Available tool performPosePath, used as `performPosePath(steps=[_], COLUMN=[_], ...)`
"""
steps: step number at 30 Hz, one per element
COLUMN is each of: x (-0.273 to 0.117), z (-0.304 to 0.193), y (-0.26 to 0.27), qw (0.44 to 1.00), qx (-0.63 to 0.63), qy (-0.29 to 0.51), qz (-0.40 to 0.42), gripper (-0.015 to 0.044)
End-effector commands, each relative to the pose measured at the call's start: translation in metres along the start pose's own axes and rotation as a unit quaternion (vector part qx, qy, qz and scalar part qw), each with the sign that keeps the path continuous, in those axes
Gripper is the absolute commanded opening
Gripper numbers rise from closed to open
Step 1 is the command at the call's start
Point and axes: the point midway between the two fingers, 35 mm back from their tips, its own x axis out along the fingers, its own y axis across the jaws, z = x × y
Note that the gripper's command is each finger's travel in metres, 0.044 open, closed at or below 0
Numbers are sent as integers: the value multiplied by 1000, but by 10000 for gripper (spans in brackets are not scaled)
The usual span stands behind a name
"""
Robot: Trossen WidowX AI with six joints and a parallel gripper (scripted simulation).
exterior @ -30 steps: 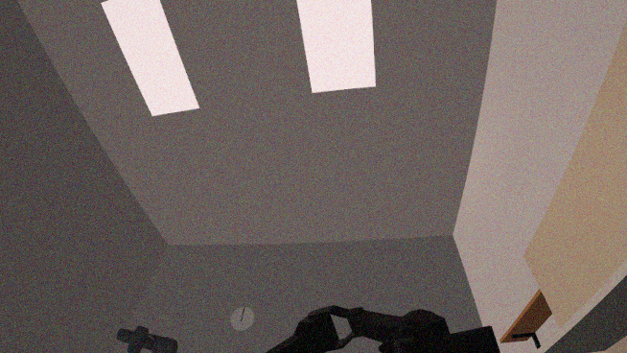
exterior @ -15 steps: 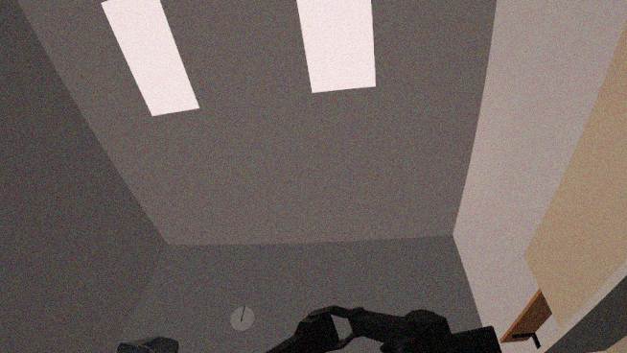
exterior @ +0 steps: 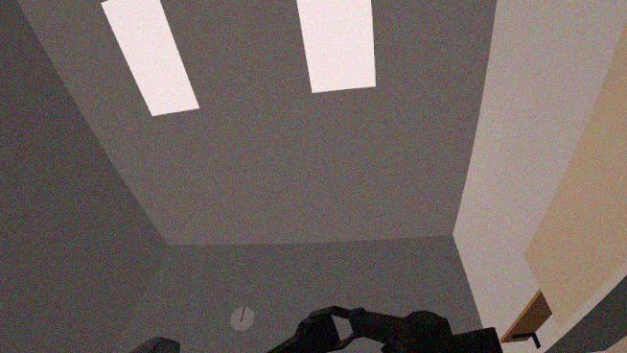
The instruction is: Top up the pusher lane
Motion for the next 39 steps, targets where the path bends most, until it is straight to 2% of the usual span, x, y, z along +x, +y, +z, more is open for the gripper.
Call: performPosePath(steps=[1, 39], x=[-1, 13], z=[10, 9], y=[1, 2], qw=[1000, 1000], qx=[-10, -10], qy=[-15, -15], qz=[2, 2], gripper=[0, 0])
